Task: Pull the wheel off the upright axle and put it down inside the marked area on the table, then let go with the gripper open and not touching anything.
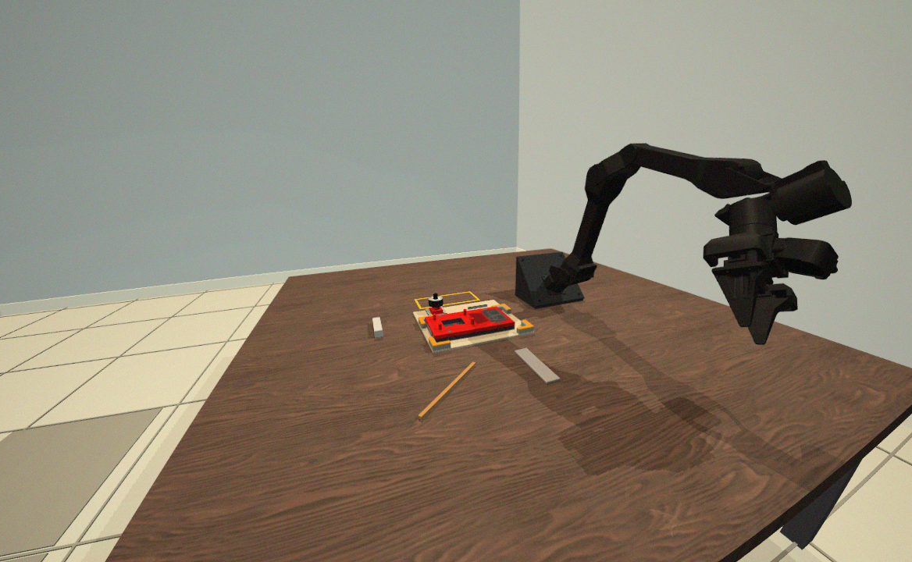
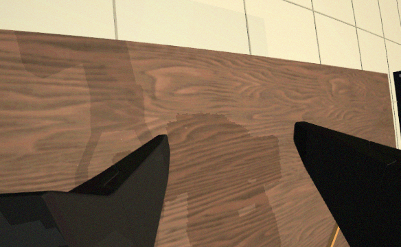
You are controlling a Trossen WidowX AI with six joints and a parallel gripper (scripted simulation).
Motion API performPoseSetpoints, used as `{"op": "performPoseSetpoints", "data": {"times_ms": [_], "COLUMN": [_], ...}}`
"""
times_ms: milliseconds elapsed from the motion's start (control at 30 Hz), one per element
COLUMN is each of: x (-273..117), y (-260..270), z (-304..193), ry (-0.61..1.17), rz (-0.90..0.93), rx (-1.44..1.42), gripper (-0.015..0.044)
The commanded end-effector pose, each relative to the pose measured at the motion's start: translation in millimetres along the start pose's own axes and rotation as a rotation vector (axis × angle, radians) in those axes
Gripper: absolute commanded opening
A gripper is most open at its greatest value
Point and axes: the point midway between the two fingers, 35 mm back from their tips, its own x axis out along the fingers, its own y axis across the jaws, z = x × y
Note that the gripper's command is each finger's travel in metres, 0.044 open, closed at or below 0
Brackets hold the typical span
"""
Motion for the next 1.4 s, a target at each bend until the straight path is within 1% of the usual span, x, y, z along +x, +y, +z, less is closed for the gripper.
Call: {"op": "performPoseSetpoints", "data": {"times_ms": [0, 367, 533, 700, 967, 1100, 1233, 1367], "x": [34, 100, 121, 136, 142, 137, 133, 122], "y": [-6, -46, -72, -97, -140, -159, -169, -184], "z": [-24, -98, -139, -185, -264, -301, -322, -360], "ry": [0.117, 0.399, 0.526, 0.657, 0.846, 0.919, 0.961, 1.032], "rz": [-0.030, -0.126, -0.176, -0.216, -0.316, -0.382, -0.410, -0.447], "rx": [0.040, 0.182, 0.266, 0.409, 0.676, 0.804, 0.891, 1.068], "gripper": [0.0300, 0.0300, 0.0300, 0.0300, 0.0300, 0.0300, 0.0300, 0.0300]}}
